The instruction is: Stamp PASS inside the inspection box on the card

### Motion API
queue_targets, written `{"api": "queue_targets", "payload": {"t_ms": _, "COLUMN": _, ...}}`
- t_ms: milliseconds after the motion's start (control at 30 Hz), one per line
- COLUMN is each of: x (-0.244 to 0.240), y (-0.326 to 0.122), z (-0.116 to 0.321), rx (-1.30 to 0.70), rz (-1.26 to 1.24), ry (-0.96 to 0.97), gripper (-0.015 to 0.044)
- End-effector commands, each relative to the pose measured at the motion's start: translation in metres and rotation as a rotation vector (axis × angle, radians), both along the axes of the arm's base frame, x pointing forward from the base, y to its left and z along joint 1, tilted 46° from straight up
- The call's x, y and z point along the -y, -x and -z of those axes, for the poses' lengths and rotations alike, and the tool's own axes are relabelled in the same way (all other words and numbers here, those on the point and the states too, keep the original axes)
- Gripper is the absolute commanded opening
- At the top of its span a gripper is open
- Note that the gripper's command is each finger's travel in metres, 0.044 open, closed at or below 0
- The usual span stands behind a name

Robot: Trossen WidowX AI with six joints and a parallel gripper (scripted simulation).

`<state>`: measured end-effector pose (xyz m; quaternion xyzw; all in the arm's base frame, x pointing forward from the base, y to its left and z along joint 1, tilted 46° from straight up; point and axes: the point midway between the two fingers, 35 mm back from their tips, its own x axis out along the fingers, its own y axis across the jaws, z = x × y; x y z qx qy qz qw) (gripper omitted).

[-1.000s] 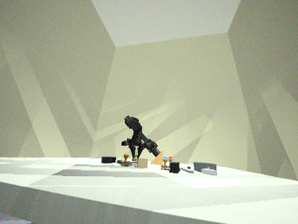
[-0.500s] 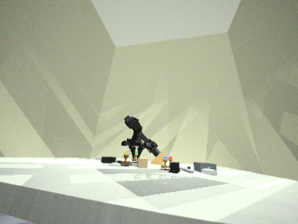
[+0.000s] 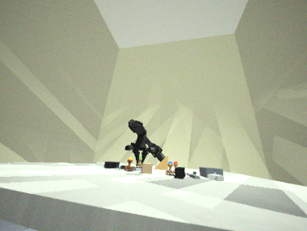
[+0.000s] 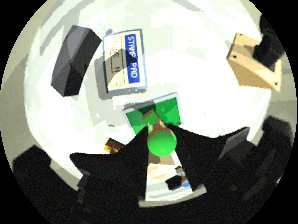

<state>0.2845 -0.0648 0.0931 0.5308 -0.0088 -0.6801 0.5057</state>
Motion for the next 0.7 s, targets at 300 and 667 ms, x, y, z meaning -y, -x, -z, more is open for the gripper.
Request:
{"api": "queue_targets", "payload": {"t_ms": 300, "x": 0.0024, "y": 0.0009, "z": 0.0013, "rx": -0.003, "rz": 0.004, "ry": 0.004, "gripper": 0.0000}}
{"api": "queue_targets", "payload": {"t_ms": 667, "x": 0.0008, "y": 0.0010, "z": -0.0002, "rx": -0.003, "rz": 0.004, "ry": 0.004, "gripper": 0.0000}}
